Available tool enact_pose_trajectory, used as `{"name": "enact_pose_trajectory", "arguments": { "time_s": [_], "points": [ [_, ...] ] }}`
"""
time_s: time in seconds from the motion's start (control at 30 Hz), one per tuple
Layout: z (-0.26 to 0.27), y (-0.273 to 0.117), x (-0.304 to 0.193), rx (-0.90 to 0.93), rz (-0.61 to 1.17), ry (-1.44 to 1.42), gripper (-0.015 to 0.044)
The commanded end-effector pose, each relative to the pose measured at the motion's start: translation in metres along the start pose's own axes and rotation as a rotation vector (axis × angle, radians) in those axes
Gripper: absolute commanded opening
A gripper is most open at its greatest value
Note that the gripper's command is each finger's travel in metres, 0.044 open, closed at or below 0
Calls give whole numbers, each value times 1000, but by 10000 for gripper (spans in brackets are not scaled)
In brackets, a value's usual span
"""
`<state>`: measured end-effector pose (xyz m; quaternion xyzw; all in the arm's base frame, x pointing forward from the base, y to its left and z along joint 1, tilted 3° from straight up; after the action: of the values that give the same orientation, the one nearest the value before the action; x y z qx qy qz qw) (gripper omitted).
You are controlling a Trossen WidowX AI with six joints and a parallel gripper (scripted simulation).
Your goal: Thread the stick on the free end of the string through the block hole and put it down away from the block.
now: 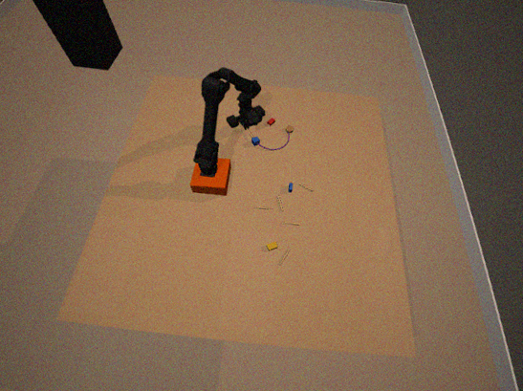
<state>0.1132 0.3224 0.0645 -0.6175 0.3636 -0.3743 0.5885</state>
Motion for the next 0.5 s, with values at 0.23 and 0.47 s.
{"name": "enact_pose_trajectory", "arguments": {
  "time_s": [0.23, 0.47],
  "points": [
    [-2, -2, -13, -1, 5, -2, 0],
    [-3, -3, -20, -2, 5, -14, 0]
  ]
}}
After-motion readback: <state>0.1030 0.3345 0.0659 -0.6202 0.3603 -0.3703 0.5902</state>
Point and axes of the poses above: the point midway between the two fingers, 35 mm back from their tips, its own y axis out along the fingers, its own z axis across the jaws, x = y × z, the point moved 8 cm from there along -y, back along the fingers, and after that the axes turned 12 degrees about y, right-handed, at the moved point
